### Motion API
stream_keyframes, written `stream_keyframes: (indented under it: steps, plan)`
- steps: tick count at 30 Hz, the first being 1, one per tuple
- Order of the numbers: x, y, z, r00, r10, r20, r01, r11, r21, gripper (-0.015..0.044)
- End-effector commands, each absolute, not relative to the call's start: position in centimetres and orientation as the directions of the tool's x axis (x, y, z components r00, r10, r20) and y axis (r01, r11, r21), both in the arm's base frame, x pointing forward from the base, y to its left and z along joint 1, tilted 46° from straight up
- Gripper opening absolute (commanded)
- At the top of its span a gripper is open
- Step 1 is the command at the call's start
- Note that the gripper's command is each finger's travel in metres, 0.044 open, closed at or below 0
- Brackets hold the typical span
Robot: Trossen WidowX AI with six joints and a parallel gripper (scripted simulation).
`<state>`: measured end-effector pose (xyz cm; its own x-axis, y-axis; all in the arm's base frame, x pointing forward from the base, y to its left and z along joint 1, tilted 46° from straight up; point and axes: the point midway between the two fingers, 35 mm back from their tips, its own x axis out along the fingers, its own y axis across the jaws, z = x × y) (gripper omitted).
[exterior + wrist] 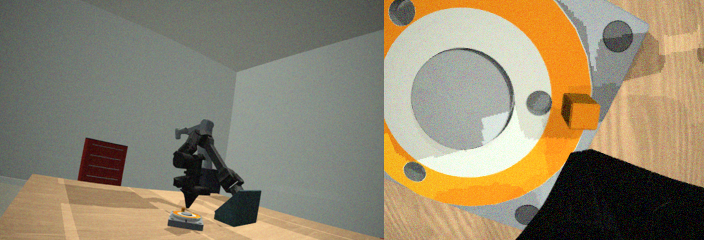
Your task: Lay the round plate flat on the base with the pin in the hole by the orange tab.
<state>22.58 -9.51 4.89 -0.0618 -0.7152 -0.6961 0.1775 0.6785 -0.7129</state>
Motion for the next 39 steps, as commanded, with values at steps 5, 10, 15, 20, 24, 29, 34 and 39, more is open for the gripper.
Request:
stream_keyframes:
  steps: [5, 10, 15, 20, 24, 29, 34, 39]
  plan:
    - [22.7, -10.2, 4.4, -0.061, -0.719, -0.692, 0.169, 0.676, -0.717, 0.0000]
    - [23.2, -10.5, 4.7, -0.061, -0.719, -0.692, 0.169, 0.676, -0.717, 0.0000]
    - [23.8, -10.8, 4.9, -0.061, -0.719, -0.692, 0.169, 0.676, -0.717, 0.0000]
    - [24.1, -11.0, 5.0, -0.061, -0.720, -0.692, 0.170, 0.676, -0.718, 0.0000]
    - [24.1, -11.0, 5.0, -0.061, -0.720, -0.692, 0.170, 0.676, -0.718, 0.0000]
    - [24.1, -11.0, 5.0, -0.061, -0.720, -0.692, 0.170, 0.676, -0.718, 0.0000]
    - [24.1, -11.0, 5.0, -0.061, -0.720, -0.692, 0.170, 0.676, -0.718, 0.0000]
    - [24.1, -11.0, 5.0, -0.061, -0.720, -0.692, 0.170, 0.676, -0.718, 0.0000]
